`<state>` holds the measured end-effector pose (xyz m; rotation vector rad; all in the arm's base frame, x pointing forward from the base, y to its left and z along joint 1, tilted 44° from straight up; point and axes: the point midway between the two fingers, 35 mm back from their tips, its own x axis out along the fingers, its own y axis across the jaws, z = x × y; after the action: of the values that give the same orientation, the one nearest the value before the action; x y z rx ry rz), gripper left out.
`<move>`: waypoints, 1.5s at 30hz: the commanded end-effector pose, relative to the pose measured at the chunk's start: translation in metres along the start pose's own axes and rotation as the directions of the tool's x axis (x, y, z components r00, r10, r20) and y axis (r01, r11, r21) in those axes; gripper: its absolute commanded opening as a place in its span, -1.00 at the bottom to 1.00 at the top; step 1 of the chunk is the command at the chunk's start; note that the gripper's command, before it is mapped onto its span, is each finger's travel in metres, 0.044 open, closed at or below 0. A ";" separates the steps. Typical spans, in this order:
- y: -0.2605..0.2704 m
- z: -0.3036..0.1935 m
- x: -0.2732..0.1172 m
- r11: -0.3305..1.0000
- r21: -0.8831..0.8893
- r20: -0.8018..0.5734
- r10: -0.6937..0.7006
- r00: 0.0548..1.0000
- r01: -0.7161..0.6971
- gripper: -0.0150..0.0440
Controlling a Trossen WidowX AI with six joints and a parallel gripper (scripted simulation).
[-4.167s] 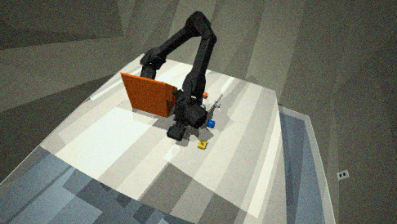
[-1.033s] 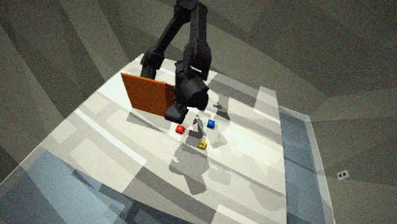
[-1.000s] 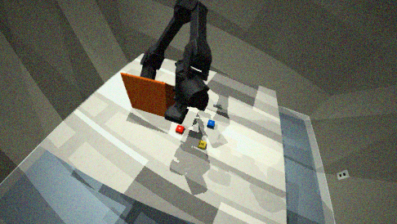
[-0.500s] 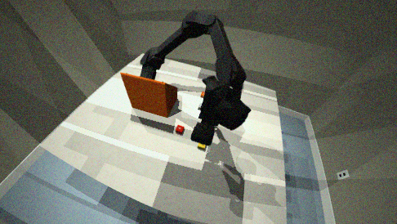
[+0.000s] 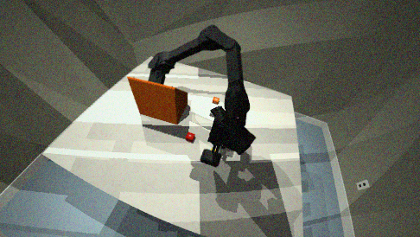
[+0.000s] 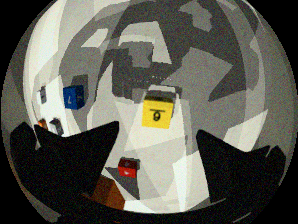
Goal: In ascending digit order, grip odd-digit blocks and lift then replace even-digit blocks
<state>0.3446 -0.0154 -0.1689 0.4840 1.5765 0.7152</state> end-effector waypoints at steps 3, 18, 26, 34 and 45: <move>-0.001 0.005 -0.002 1.000 0.002 0.025 -0.003 1.000 0.003 0.86; -0.001 0.005 0.023 1.000 0.002 0.025 -0.002 1.000 0.002 0.86; -0.001 0.005 0.032 1.000 0.002 0.025 -0.001 1.000 0.001 0.78; -0.001 0.005 0.032 1.000 0.002 0.025 -0.001 1.000 0.001 0.06; -0.001 0.005 0.032 1.000 0.002 0.025 -0.001 1.000 0.001 -0.08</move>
<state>0.3451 0.0061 -0.1925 0.4841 1.5557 0.7069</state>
